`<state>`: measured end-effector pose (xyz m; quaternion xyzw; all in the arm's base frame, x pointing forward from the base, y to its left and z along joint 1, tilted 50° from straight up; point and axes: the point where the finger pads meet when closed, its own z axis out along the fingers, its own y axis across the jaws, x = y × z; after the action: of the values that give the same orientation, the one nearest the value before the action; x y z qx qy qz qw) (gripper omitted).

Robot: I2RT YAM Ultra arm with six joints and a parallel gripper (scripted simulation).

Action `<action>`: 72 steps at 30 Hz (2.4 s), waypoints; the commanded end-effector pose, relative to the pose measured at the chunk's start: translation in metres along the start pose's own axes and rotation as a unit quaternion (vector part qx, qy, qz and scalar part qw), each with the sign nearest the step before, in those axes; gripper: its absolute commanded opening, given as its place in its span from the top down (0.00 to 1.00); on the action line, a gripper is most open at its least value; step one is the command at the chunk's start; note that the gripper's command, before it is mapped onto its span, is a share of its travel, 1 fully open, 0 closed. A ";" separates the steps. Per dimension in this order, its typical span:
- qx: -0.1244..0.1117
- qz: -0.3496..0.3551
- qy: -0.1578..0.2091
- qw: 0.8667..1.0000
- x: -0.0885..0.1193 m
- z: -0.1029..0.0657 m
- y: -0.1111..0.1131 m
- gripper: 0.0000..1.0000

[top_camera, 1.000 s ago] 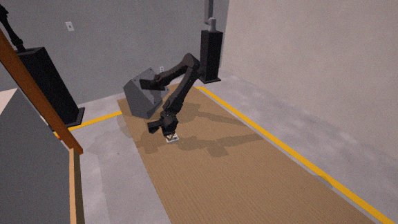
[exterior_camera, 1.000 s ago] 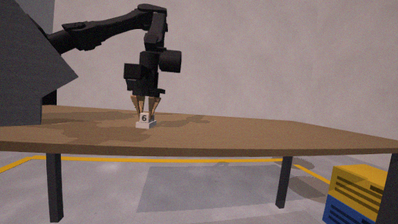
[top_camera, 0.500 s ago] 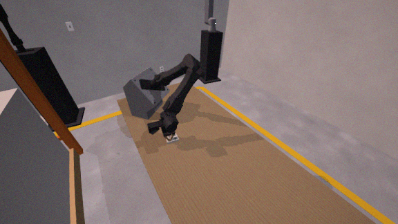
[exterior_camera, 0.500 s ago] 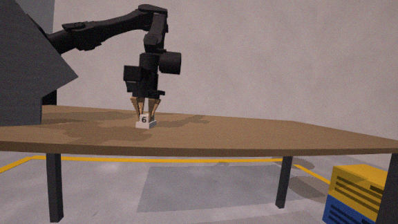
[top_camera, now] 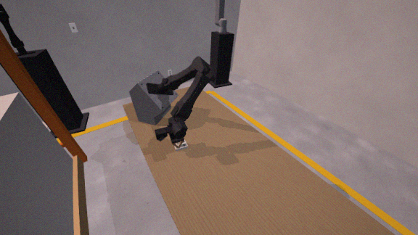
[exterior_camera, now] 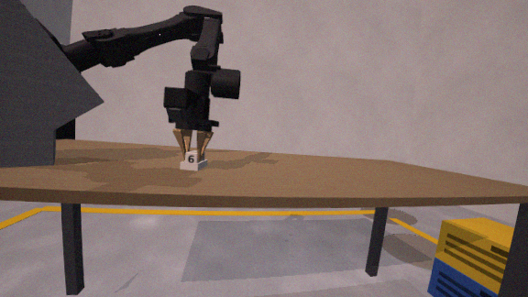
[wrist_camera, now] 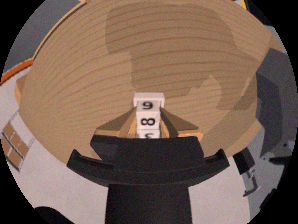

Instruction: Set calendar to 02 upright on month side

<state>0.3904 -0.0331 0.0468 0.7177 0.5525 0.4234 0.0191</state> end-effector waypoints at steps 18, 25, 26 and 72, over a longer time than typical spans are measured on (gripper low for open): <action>-0.005 -0.001 -0.004 1.000 -0.001 -0.002 0.003 0.74; -0.005 -0.001 -0.004 1.000 -0.001 -0.002 0.003 0.74; -0.005 -0.001 -0.004 1.000 -0.001 -0.002 0.003 0.74; -0.005 -0.001 -0.004 1.000 -0.001 -0.002 0.003 0.55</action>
<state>0.3904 -0.0332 0.0468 0.7177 0.5525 0.4234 0.0191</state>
